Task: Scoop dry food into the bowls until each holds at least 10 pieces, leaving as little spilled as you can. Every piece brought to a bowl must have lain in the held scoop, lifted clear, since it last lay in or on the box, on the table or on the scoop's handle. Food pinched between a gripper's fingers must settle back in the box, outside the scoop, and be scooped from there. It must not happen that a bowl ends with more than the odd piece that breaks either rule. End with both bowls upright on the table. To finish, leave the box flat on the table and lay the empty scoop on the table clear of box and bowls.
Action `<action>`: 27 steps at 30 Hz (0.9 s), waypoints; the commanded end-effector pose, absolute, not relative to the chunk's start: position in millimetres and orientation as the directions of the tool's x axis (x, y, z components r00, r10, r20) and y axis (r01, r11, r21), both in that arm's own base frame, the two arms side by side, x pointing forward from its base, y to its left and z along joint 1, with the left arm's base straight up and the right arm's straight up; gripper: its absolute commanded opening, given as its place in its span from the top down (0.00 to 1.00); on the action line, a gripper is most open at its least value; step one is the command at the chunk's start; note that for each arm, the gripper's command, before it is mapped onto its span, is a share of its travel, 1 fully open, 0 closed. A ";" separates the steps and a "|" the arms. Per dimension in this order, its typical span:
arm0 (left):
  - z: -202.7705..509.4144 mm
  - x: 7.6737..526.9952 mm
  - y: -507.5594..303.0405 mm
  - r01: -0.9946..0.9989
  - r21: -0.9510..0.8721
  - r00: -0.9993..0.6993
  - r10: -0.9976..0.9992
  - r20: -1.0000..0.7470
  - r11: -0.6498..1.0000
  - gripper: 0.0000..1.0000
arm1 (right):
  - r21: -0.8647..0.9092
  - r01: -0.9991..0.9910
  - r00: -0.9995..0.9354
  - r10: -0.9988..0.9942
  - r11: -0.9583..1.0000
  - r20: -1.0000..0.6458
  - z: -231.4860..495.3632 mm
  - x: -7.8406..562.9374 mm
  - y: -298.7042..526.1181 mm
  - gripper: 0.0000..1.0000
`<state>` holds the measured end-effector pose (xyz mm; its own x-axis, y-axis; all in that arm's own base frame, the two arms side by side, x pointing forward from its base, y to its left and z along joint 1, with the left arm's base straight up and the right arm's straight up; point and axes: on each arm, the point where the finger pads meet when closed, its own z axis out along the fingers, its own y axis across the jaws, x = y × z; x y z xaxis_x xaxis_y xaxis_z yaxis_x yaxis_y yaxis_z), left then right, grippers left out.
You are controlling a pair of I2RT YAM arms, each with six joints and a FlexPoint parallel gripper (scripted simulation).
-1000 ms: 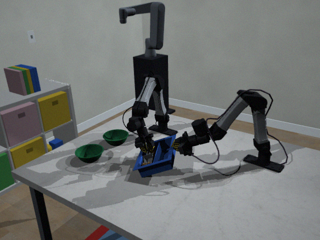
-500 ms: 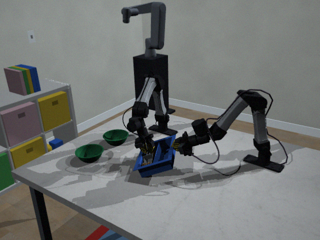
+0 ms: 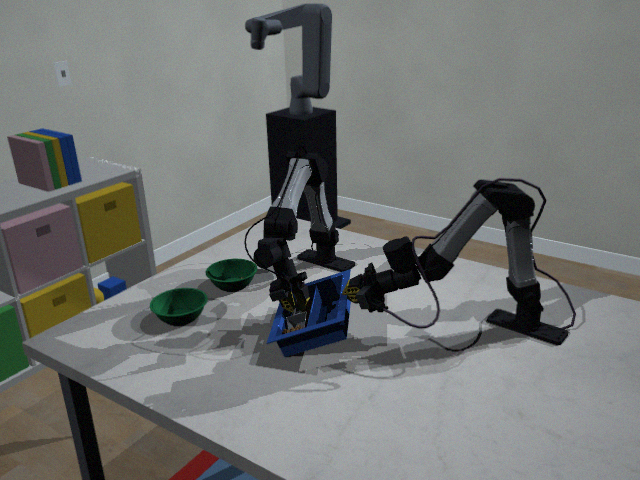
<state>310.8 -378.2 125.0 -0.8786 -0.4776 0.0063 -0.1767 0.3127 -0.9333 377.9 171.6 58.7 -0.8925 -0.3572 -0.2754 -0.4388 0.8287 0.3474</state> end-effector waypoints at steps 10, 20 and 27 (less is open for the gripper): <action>147.2 311.8 -391.8 -0.102 -0.956 -0.899 -0.437 -0.029 0.274 1.00 | 0.281 -0.476 -0.842 -0.341 0.833 -0.418 72.8 396.3 179.0 1.00; 147.2 311.8 -391.8 -0.102 -0.956 -0.899 -0.437 -0.029 0.274 1.00 | 0.228 -0.490 -0.800 -0.331 0.841 -0.500 80.2 391.1 179.3 1.00; 147.2 311.8 -391.8 -0.102 -0.956 -0.899 -0.437 -0.029 0.274 1.00 | 0.178 -0.502 -0.747 -0.321 0.847 -0.582 87.3 391.2 180.9 1.00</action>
<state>309.1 -379.2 125.3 -0.8845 -0.4665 0.0064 -0.1721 0.3135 -0.9339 375.2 175.1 64.3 -0.8187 -0.3498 -0.4553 -0.4869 0.8433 0.2276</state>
